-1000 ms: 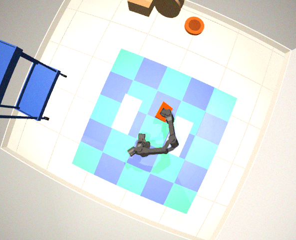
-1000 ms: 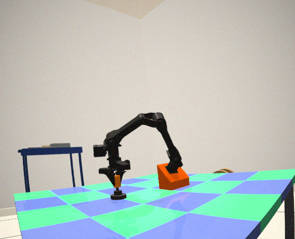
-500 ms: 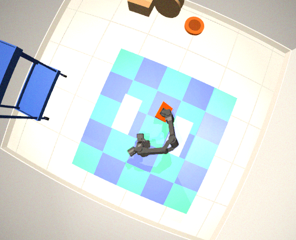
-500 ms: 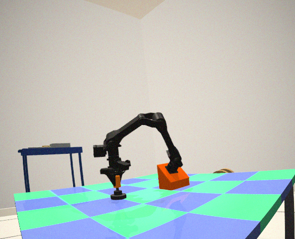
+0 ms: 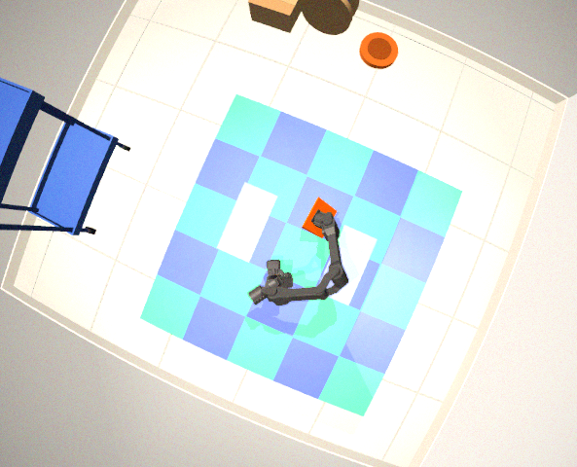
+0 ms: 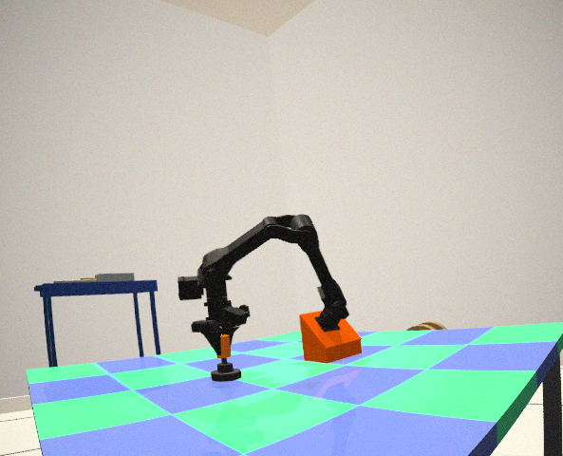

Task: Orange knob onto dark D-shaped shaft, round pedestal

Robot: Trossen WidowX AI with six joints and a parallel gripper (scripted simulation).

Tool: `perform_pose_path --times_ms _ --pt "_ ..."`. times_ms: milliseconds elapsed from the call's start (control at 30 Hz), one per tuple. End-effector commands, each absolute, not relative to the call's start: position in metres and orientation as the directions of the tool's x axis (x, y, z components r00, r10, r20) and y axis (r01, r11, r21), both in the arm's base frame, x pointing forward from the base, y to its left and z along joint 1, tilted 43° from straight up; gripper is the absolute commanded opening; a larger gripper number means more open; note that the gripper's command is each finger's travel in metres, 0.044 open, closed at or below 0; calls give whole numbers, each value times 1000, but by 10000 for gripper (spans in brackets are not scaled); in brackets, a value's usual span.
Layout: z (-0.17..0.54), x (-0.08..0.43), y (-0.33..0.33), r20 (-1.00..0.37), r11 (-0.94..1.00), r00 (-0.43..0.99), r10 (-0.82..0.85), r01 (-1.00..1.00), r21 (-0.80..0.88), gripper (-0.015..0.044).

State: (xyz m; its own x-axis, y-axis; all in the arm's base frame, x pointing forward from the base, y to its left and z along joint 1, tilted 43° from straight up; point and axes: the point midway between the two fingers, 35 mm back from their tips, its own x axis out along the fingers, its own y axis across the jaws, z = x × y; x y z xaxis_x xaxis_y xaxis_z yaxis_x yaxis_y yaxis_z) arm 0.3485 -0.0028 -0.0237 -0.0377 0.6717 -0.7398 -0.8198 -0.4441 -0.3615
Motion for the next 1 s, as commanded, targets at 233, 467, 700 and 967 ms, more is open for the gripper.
perform_pose_path --times_ms 233,467,700,967 --pt "-23 351 -5 -741 -559 -33 670 -680 -475 0" --pt "-25 349 -3 -741 -559 -33 670 -680 -475 0" --pt "-23 350 -4 -741 -559 -33 670 -680 -475 0" --pt "-24 350 -1 -741 -559 -33 671 -680 -475 0"
